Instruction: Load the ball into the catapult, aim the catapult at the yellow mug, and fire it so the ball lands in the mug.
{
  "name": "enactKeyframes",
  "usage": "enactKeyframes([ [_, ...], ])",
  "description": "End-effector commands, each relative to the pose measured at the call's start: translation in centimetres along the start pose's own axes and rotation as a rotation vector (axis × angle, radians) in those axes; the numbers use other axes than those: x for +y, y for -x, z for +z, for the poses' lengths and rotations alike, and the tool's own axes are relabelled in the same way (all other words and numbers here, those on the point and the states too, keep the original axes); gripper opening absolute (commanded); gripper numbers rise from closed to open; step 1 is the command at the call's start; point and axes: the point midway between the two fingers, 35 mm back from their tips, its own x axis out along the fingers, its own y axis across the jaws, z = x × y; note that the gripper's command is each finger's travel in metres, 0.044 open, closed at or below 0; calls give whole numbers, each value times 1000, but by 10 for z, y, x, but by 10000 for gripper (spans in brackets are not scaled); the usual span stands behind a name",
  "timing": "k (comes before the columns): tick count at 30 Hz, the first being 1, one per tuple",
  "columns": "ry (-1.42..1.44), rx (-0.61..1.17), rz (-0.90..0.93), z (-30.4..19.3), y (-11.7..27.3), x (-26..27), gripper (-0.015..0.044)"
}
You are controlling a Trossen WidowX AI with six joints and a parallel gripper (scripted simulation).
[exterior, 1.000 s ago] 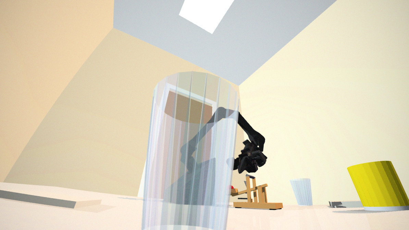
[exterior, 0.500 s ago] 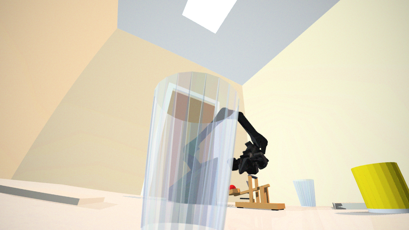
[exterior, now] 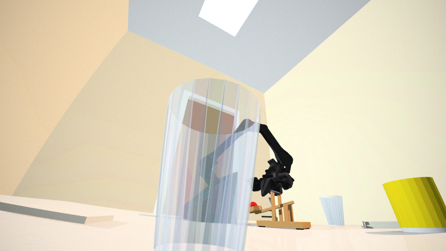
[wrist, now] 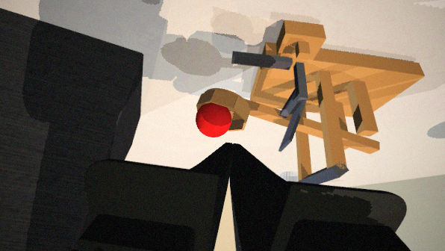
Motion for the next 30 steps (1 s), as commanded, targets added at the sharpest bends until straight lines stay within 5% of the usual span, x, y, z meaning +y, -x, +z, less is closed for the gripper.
enactKeyframes([
  [1, 15, 4, -1, 6, -8, 0, 0],
  [30, 59, -2, -7, 38, -43, 4, 0],
])
